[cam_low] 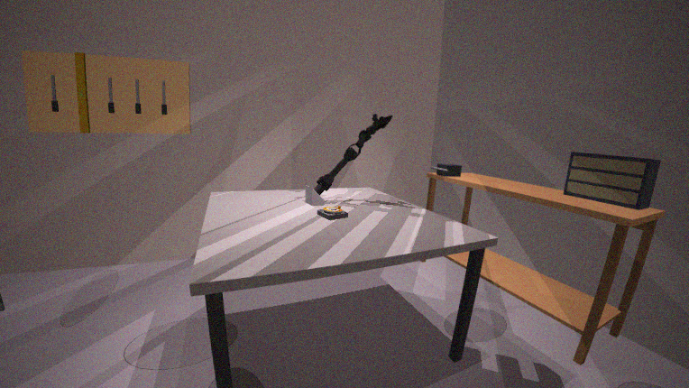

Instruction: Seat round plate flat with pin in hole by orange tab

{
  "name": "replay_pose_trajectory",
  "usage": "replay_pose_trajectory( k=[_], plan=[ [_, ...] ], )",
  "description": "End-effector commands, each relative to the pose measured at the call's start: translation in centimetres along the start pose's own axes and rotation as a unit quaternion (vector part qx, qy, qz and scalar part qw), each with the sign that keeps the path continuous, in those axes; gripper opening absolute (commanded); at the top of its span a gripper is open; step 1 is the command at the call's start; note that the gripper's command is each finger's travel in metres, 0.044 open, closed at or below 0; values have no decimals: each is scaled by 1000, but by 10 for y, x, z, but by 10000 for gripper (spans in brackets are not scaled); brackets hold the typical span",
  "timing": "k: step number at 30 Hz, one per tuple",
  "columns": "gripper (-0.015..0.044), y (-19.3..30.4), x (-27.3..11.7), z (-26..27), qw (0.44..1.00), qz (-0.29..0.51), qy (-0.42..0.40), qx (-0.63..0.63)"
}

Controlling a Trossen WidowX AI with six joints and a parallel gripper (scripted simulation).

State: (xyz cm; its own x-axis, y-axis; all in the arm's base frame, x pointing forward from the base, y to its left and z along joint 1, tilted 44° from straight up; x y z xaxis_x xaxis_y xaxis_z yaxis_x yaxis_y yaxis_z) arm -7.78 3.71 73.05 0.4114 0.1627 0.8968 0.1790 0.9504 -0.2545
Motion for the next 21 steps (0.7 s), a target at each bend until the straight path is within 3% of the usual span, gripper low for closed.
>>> replay_pose_trajectory(
  k=[1,10,15,21],
  plan=[
    [374,0,0,2,1000,-3,-3,-3],
    [138,45,-15,66,977,-88,-135,-138],
    [6,104,-24,90,942,-99,-225,-230],
    [0,168,-28,89,903,-71,-291,-308]
  ],
)
Point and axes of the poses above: the point midway between the two fingers, 35 mm back from their tips, its own x axis out along the fingers, its own z axis across the jaws, y = z × x, the point moved 5 cm from there along -x, back along the fingers, and after that the axes turned 5 degrees about x, right-handed, at the moved point
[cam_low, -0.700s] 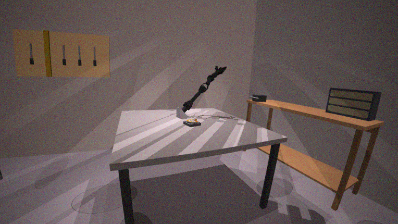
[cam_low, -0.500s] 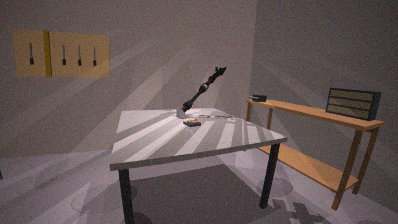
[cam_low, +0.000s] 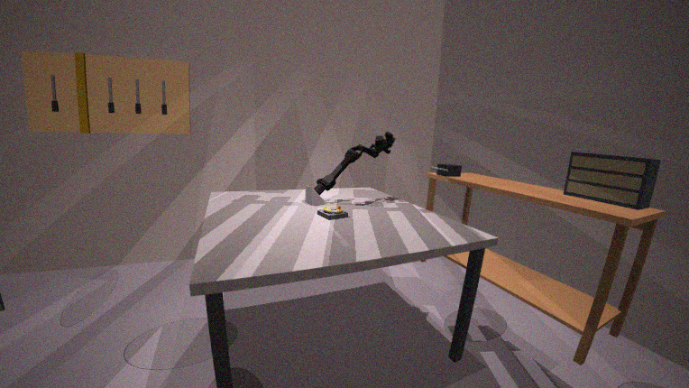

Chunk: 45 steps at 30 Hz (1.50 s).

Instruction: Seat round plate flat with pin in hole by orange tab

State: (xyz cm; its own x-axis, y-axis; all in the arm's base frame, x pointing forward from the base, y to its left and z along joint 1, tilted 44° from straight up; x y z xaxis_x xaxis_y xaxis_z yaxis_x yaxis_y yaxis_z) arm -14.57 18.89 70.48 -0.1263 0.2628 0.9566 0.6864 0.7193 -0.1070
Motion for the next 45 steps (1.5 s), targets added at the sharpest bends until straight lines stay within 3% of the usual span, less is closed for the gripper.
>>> replay_pose_trajectory(
  k=[1,6,11,13,19,29,34,37,43,45],
  plan=[
    [0,39,-6,24,997,20,-62,-42],
    [0,92,-18,48,986,57,-136,-73],
    [0,180,-51,63,959,144,-227,-88],
    [0,193,-56,63,954,160,-238,-92],
    [0,296,-111,37,899,301,-299,-110],
    [0,387,-203,-28,808,488,-316,-92],
    [0,426,-278,-87,729,611,-302,-66],
    [0,435,-305,-109,699,652,-289,-50],
    [0,441,-405,-182,585,782,-213,28],
    [0,440,-418,-191,570,796,-200,39]
  ],
)
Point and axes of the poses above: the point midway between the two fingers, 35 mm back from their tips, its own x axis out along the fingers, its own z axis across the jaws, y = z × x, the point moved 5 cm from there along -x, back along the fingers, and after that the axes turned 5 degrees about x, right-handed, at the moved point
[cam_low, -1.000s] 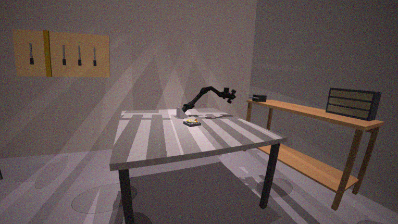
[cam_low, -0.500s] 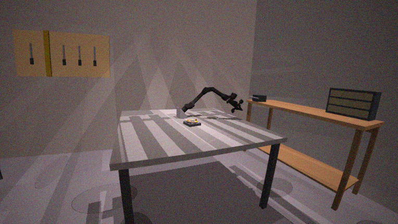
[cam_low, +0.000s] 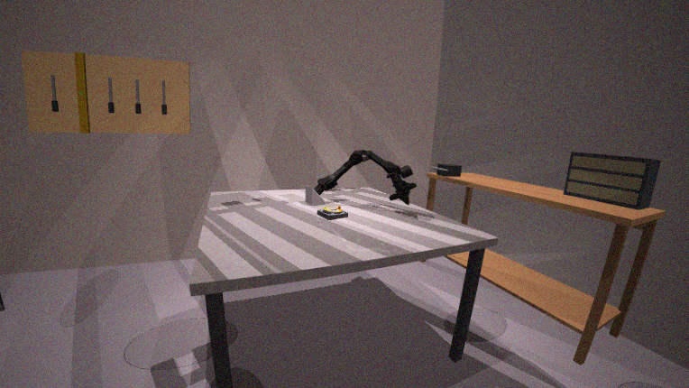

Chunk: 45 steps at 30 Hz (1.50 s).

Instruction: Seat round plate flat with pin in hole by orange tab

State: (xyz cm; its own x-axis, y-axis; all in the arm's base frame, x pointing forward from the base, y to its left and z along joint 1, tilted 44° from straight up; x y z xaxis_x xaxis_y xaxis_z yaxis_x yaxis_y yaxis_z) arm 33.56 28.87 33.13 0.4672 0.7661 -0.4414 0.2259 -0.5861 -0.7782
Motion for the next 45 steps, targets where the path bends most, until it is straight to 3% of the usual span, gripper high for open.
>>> replay_pose_trajectory(
  k=[1,6,9,14,16,22,29,39,45],
  plan=[
    [0,48,0,-8,996,55,-22,64],
    [0,149,-17,-20,962,162,-50,214],
    [0,184,-27,-18,937,196,-65,282],
    [0,277,-71,3,814,272,-102,503],
    [0,287,-78,8,792,279,-106,532],
    [0,345,-136,45,586,291,-133,745],
    [0,346,-138,48,579,290,-133,751],
    [0,352,-103,74,579,289,-134,751],
    [0,352,-101,77,579,289,-134,751]
  ],
)
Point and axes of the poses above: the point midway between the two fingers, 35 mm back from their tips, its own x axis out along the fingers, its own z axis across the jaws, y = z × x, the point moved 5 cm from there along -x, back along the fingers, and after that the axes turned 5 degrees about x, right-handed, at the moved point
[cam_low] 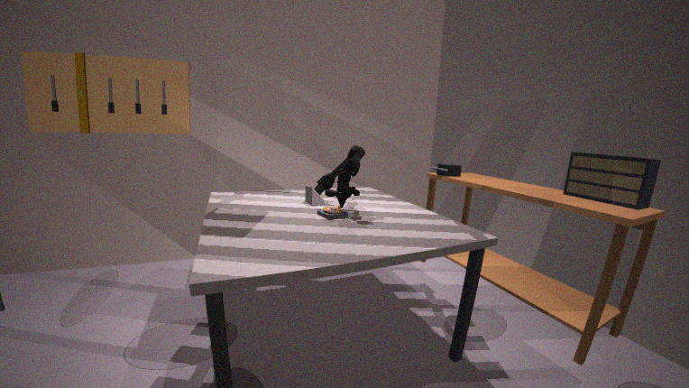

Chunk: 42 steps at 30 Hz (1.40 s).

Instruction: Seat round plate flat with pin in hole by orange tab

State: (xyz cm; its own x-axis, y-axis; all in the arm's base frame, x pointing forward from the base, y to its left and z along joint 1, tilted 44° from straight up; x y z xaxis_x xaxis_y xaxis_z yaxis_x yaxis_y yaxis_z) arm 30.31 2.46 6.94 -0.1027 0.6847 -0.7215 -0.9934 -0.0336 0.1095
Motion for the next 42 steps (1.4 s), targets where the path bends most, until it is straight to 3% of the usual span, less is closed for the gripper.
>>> replay_pose_trajectory(
  k=[1,42],
  plan=[
    [0,2,2,-1,1000,-1,-2,3],
    [0,35,2,-12,1000,0,-2,3]
  ],
)
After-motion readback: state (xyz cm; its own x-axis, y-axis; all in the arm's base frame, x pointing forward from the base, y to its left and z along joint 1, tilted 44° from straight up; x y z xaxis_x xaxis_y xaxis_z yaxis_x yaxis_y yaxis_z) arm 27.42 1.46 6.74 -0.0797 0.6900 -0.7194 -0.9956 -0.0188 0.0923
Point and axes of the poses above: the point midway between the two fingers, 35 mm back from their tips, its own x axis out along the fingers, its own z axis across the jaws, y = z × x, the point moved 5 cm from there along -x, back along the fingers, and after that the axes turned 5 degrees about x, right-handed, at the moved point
